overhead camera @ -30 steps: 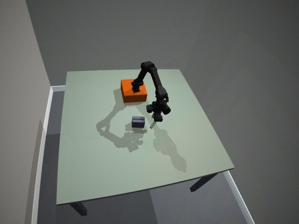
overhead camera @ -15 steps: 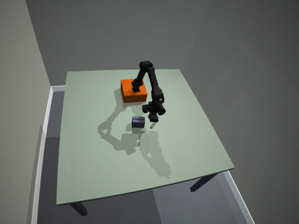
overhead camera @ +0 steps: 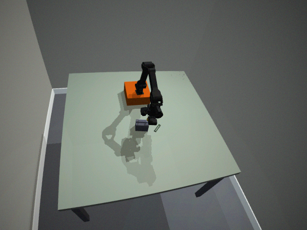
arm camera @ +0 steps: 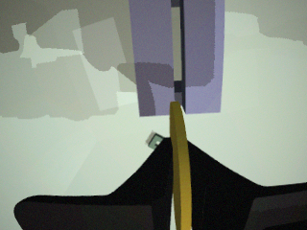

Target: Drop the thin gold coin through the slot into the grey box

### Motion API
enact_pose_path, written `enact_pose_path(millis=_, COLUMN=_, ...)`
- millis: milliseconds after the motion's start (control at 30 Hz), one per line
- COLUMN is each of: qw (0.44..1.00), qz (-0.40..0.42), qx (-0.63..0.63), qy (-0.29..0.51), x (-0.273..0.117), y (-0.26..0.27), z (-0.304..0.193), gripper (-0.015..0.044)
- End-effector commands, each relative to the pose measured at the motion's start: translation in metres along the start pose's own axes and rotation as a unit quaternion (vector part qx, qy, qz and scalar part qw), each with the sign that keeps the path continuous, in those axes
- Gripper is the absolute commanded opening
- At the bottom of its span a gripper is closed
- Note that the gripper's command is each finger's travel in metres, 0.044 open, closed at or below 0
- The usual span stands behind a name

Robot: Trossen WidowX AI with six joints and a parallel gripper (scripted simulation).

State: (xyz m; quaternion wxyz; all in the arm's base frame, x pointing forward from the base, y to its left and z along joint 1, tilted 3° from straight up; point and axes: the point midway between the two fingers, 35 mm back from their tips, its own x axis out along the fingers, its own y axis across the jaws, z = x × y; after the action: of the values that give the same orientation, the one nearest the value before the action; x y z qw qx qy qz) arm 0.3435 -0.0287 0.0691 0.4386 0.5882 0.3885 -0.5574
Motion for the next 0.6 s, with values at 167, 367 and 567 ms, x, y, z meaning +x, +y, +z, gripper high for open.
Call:
enact_pose_path(millis=167, qw=1.000, qz=0.001, qx=-0.001, qy=0.002, x=0.000, y=-0.002, z=0.021, gripper=0.0000)
enact_pose_path(millis=367, qw=1.000, qz=0.001, qx=-0.002, qy=0.001, x=0.000, y=-0.004, z=0.037, gripper=0.0000)
enact_pose_path(millis=567, qw=1.000, qz=0.001, qx=-0.002, qy=0.000, x=0.000, y=-0.006, z=0.052, gripper=0.0000)
